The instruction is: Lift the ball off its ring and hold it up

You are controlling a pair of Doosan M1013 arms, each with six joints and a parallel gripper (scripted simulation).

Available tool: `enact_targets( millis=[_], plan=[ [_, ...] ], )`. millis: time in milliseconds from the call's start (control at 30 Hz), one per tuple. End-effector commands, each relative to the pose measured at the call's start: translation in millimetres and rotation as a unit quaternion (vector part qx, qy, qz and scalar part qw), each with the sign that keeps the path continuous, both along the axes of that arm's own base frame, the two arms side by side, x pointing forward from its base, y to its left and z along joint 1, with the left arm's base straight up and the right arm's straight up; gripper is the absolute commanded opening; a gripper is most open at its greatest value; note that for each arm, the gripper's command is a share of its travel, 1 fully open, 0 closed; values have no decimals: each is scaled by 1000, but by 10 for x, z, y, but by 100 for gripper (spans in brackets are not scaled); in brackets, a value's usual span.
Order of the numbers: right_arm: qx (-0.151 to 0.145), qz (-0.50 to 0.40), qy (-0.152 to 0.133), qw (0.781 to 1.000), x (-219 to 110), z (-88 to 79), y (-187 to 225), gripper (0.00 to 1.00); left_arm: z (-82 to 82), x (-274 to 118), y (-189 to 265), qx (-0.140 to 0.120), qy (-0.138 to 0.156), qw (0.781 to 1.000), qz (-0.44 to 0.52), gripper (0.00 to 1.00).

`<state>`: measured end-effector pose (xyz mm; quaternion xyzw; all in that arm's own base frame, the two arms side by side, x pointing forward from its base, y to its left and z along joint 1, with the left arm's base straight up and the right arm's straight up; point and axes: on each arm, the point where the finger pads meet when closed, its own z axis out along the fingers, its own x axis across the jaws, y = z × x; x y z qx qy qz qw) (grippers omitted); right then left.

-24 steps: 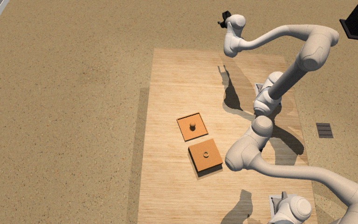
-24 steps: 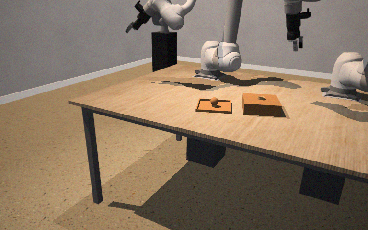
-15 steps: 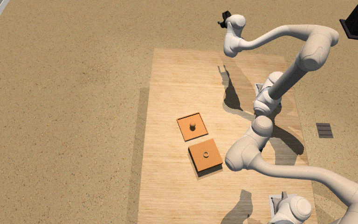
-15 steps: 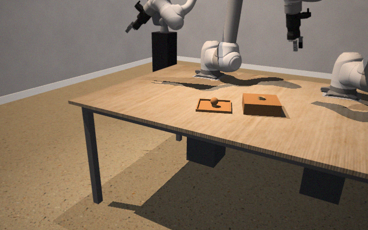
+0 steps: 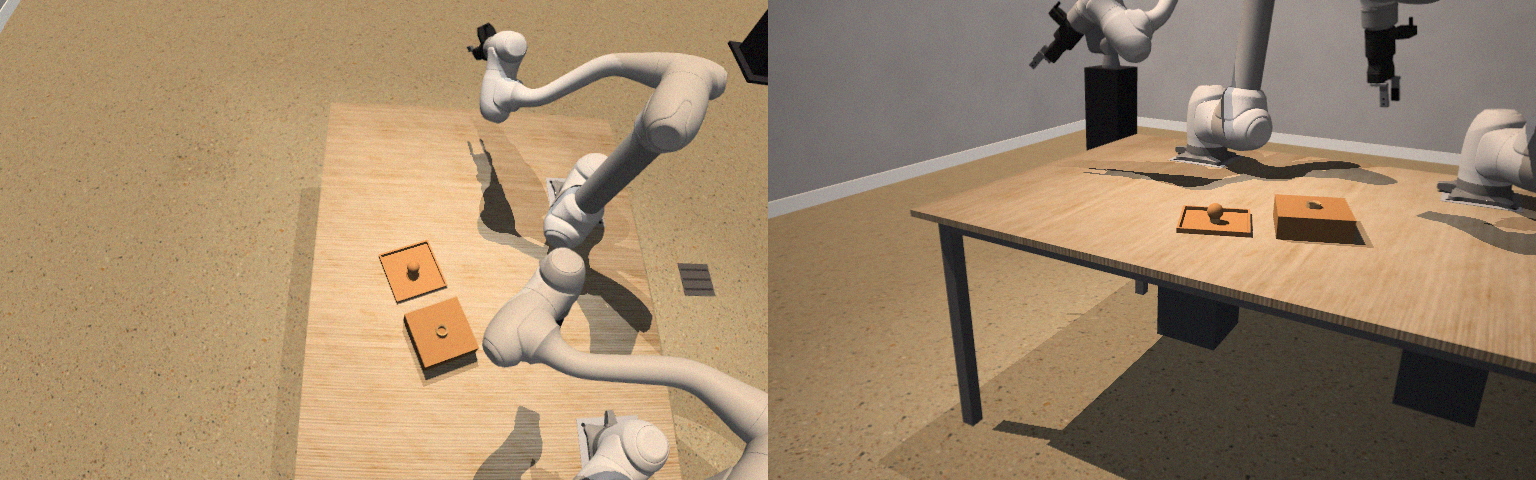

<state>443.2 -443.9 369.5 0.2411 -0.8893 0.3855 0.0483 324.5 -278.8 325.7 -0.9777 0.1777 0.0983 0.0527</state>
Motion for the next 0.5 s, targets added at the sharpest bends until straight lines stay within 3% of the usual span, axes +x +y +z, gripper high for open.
enact_targets(
  millis=[0,300,467],
  plan=[
    [4,-10,-4,1000,-40,-20,-25,100,6,3,-1,0,-1,1000,0,100],
    [25,-76,-24,997,-300,-183,-161,100,6,3,-1,0,-1,1000,0,100],
    [51,-166,-50,983,-663,-401,-308,100,6,3,-1,0,-1,1000,0,100]
  ],
)
